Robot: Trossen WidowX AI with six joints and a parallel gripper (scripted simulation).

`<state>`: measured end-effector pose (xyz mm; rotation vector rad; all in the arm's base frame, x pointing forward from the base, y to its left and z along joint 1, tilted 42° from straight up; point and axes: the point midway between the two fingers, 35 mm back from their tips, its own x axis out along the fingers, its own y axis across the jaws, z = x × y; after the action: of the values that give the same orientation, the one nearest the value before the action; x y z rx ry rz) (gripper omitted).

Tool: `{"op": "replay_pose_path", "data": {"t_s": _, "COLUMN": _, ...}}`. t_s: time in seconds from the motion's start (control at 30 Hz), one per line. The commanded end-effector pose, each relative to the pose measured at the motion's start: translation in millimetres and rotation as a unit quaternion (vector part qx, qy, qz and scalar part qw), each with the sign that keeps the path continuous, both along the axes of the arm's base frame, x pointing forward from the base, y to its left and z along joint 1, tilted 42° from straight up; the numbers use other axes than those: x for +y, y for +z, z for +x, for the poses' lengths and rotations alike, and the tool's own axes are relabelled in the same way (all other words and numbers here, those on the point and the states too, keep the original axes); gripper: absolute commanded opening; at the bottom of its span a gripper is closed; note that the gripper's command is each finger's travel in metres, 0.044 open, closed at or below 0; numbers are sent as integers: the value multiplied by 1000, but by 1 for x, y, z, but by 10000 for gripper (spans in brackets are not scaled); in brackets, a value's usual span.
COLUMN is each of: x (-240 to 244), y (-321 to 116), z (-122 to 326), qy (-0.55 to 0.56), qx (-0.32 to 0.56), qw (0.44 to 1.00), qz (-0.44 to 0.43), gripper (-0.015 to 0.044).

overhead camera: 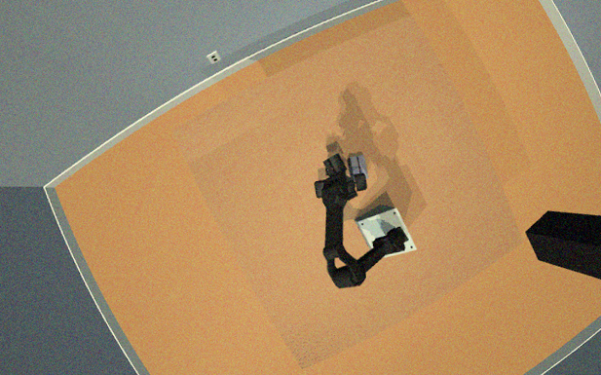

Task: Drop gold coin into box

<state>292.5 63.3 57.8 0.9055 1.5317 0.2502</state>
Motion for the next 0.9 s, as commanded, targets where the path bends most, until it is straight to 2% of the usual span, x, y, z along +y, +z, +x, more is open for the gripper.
{"op": "replay_pose_path", "data": {"t_s": 0.0, "x": -2, "y": 3, "z": -2, "qy": 4, "qx": -8, "qw": 1000, "qz": 1, "gripper": 0}}
{"op": "replay_pose_path", "data": {"t_s": 0.87, "x": -53, "y": -40, "z": 10, "qy": 3, "qx": -8, "qw": 1000, "qz": -5, "gripper": 0}}
